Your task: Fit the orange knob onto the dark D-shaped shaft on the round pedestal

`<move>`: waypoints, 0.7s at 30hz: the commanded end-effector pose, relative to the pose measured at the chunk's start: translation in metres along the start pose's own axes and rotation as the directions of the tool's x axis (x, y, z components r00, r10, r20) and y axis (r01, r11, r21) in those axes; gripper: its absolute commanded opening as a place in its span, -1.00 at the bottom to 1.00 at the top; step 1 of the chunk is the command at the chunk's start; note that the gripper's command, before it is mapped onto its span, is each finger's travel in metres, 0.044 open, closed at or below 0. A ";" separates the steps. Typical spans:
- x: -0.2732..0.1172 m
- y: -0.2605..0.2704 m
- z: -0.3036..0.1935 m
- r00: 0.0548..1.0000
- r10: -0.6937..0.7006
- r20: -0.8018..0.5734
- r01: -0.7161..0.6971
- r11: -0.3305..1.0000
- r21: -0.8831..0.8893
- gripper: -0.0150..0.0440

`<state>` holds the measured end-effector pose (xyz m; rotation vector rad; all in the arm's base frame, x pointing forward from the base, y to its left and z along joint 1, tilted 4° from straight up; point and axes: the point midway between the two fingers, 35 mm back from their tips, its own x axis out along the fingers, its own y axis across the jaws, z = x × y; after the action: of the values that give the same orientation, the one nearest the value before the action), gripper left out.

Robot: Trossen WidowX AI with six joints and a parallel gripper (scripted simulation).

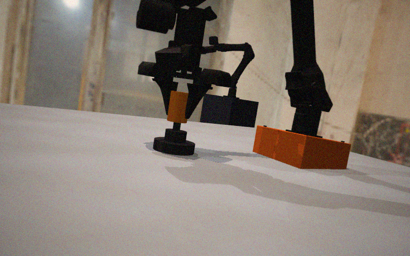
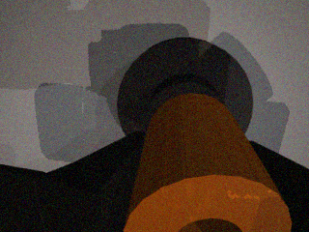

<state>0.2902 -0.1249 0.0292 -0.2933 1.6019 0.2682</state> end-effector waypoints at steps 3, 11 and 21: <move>-0.004 0.001 -0.001 1.000 -0.003 0.001 0.003 1.000 -0.030 -0.49; -0.002 0.004 -0.004 1.000 -0.002 0.001 0.003 0.977 -0.213 -0.49; 0.001 0.003 -0.002 1.000 -0.003 0.001 0.003 0.977 -0.213 -0.49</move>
<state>0.2860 -0.1226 0.0289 -0.4531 1.5751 0.4345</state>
